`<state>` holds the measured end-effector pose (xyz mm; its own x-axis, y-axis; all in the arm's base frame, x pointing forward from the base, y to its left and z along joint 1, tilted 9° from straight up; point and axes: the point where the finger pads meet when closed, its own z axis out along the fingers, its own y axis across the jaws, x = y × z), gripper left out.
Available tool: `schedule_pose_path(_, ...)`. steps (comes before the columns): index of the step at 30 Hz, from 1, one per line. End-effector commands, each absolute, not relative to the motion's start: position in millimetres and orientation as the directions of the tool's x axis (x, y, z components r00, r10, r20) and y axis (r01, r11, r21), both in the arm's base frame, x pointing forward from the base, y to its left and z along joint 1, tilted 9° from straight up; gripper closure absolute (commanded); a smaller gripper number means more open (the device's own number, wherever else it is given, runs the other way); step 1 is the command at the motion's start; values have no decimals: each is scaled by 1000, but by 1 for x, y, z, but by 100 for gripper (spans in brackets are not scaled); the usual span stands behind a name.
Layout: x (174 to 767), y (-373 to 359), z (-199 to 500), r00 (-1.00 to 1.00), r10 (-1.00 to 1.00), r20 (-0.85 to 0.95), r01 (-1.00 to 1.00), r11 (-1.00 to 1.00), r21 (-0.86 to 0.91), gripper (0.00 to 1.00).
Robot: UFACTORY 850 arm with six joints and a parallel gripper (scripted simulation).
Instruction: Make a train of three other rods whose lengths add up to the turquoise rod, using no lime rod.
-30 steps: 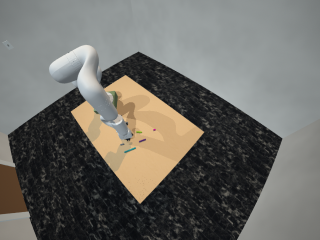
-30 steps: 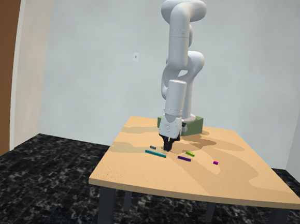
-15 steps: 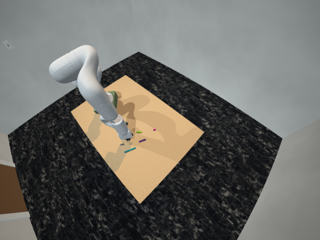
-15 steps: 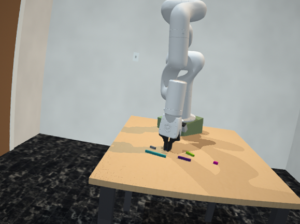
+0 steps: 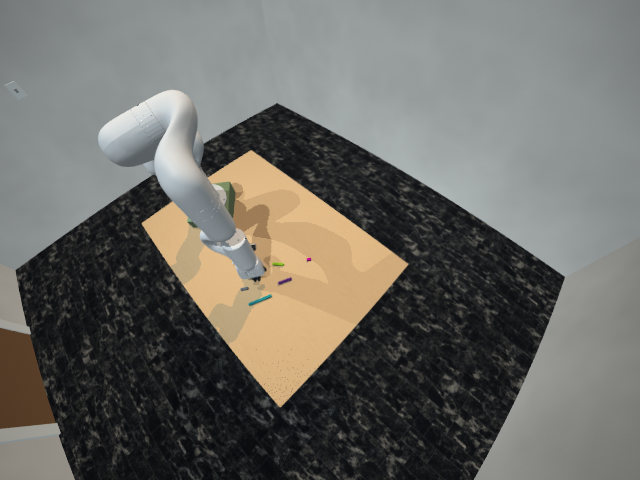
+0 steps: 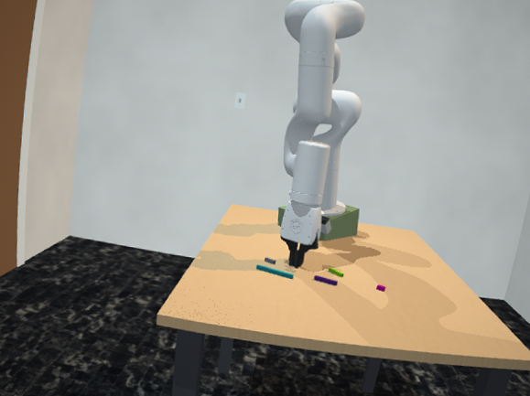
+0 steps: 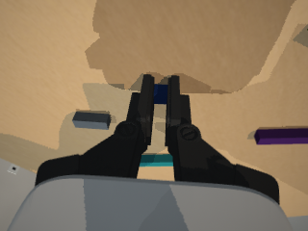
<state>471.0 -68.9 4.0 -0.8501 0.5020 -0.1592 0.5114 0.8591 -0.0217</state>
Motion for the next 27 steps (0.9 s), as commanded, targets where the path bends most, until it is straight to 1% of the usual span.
schedule_pose_path(1,472,-69,4,-850,502,-160,511,859,-21,88)
schedule_pose_path(3,472,-69,4,-850,502,-160,511,859,-21,88)
schedule_pose_path(4,472,-69,4,-850,502,-160,511,859,-21,84)
schedule_pose_path(6,472,-69,4,-850,502,-160,511,859,-21,84)
schedule_pose_path(7,472,-69,4,-850,502,-160,511,859,-21,80)
schedule_pose_path(9,472,-69,4,-850,502,-160,511,859,-21,80)
schedule_pose_path(10,472,-69,4,-850,502,-160,511,859,-21,76)
schedule_pose_path(27,471,-69,6,-850,502,-160,511,859,-21,76)
